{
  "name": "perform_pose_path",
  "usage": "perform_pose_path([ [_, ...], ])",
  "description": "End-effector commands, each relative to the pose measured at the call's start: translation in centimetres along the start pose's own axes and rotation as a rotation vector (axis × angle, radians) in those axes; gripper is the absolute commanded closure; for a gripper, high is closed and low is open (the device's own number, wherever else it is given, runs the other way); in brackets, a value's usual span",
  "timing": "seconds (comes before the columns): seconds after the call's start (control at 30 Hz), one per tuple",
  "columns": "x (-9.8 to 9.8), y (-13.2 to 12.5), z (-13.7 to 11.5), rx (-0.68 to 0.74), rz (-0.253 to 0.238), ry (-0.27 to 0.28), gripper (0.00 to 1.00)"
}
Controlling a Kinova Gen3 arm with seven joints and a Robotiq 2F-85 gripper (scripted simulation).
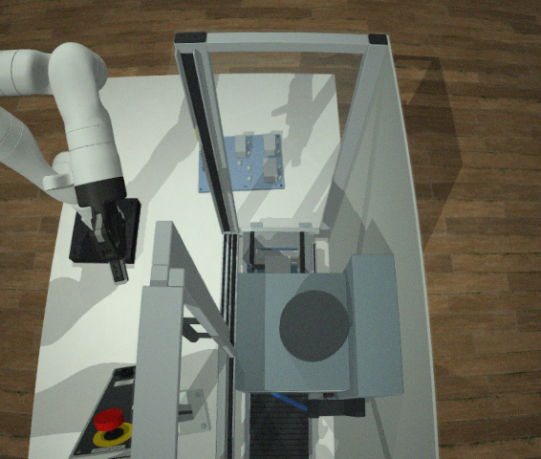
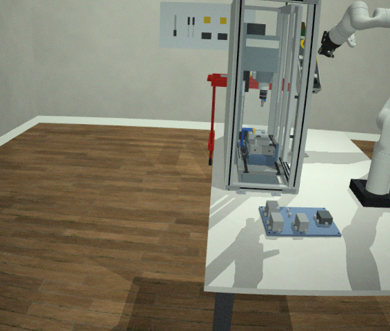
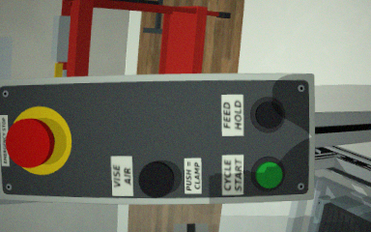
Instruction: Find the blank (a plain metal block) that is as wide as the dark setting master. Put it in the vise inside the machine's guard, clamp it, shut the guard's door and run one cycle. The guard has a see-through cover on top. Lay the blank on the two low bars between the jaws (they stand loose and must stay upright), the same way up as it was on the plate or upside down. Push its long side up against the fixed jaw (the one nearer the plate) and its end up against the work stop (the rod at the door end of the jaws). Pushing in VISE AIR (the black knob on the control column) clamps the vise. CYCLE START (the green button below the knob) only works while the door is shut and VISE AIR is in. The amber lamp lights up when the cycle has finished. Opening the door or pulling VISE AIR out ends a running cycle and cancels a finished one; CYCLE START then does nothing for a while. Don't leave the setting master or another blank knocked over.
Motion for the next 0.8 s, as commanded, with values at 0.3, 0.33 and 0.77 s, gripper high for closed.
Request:
perform_pose_path([
  [0.3, -0.2, -2.6, -0.7, 0.001, 0.000, 0.000, 0.90],
  [0.33, -0.2, -2.6, -0.7, 0.001, 0.000, 0.000, 0.90],
  [0.77, 2.8, -2.6, -0.7, 0.001, 0.000, 0.000, 0.90],
])
Point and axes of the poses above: the point where the finger pads meet when closed, its own x axis out along the fingers, its own y axis across the jaws, z = x × y, the point moved 8 cm from there along -x, back along the fingers, and after that the axes turned 13 degrees about -x, right-handed, at the moved point
